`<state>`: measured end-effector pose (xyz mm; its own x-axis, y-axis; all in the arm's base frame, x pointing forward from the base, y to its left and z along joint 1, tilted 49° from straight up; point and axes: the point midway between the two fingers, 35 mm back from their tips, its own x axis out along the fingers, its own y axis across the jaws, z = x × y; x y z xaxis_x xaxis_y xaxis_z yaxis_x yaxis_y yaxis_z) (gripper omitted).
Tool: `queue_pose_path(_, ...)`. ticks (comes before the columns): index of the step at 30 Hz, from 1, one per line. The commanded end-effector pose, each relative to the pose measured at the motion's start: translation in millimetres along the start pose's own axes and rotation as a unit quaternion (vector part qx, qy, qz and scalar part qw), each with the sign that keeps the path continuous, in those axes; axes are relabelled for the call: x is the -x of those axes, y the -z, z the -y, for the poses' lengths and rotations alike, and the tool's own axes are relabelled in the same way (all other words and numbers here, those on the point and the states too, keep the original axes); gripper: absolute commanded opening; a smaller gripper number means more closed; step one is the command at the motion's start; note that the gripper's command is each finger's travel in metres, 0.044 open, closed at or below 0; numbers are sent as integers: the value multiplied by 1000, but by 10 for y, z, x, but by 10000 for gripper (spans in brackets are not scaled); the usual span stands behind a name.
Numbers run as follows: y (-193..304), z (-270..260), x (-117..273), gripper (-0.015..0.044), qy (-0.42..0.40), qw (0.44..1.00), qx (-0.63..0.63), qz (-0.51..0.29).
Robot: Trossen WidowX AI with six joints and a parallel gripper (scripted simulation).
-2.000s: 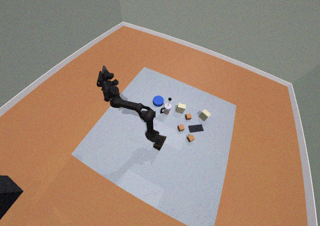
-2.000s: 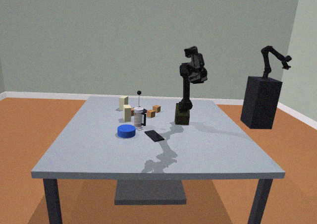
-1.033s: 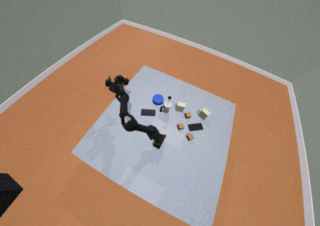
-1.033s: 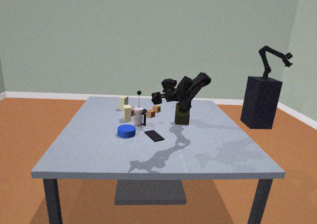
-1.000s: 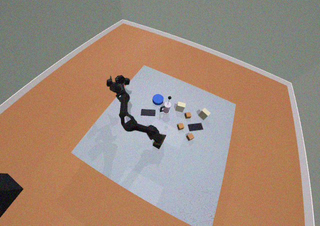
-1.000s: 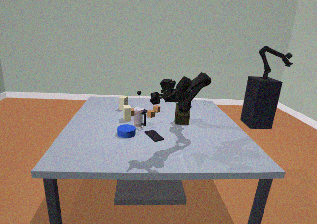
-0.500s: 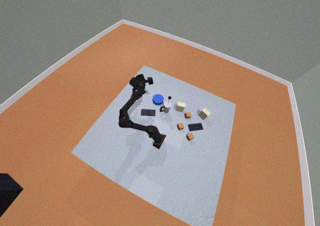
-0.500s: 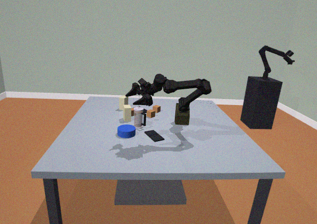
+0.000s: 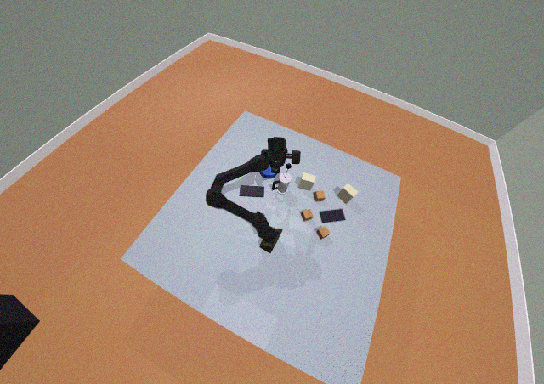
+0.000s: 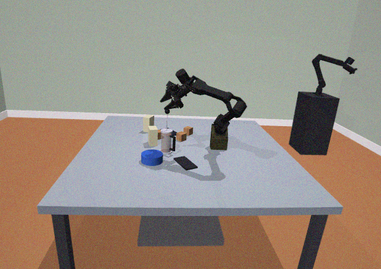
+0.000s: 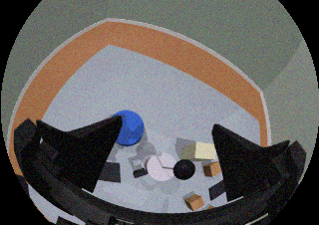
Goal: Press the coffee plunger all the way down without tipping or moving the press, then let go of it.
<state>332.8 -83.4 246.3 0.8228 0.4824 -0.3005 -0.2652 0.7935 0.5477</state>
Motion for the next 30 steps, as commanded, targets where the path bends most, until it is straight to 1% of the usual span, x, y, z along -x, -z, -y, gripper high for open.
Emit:
queue_pose_path(1, 189, 286, 344, 440, -20, 998, -54, 18)
queue_pose_path(4, 282, 445, 640, 440, -37, 993, -94, 58)
queue_pose_path(6, 297, 475, 712, 440, -40, 991, -103, 70)
queue_pose_path(10, 386, 466, 632, 440, -39, 992, -102, 67)
queue_pose_path(18, 747, 347, 343, 440, -40, 991, -103, 70)
queue_pose_path(30, 741, 354, 234, 440, -38, 992, -102, 67)
